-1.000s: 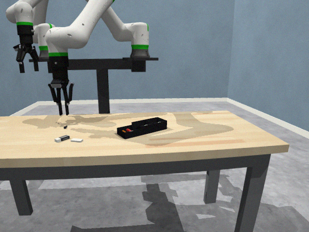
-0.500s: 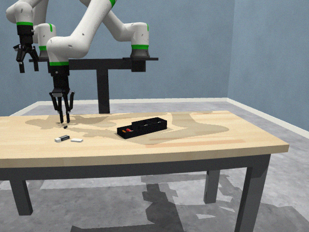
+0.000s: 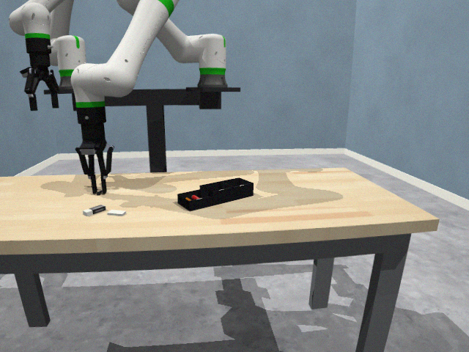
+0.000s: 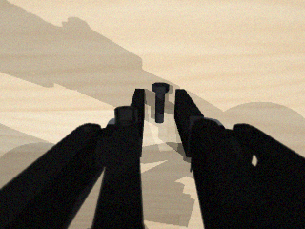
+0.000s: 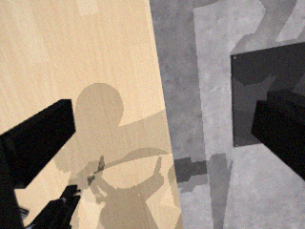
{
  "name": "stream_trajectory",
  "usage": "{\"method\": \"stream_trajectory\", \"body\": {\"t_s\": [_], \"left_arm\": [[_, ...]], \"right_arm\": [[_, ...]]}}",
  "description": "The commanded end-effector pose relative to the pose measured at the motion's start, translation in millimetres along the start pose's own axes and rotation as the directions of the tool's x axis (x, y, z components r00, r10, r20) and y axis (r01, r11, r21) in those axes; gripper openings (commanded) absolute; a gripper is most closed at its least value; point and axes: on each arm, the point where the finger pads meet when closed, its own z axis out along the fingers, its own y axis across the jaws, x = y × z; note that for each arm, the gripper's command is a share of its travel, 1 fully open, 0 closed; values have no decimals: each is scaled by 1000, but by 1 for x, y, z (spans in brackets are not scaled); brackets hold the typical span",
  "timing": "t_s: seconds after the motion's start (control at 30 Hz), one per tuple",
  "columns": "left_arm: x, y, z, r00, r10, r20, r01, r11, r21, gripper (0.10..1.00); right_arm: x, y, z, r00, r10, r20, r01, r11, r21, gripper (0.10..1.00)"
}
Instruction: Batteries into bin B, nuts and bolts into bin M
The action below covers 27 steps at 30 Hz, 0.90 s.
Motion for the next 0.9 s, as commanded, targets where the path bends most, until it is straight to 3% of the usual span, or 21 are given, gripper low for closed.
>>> {"method": "stream_trajectory", "body": {"t_s": [0.0,0.33,0.37,0.87], "left_arm": [[1,1,2,1000,0,-1,0,1000,-1,261],[1,1,2,1000,0,-1,0,1000,-1,261],[1,1,2,1000,0,-1,0,1000,-1,154],[1,1,2,1000,0,-2,0,1000,-1,154]], "right_arm": [[0,0,0,1000,0,0,0,1000,1,1000],[0,0,0,1000,0,0,0,1000,1,1000],[0,0,0,1000,0,0,0,1000,1,1000],[0,0,0,1000,0,0,0,1000,1,1000]]}}
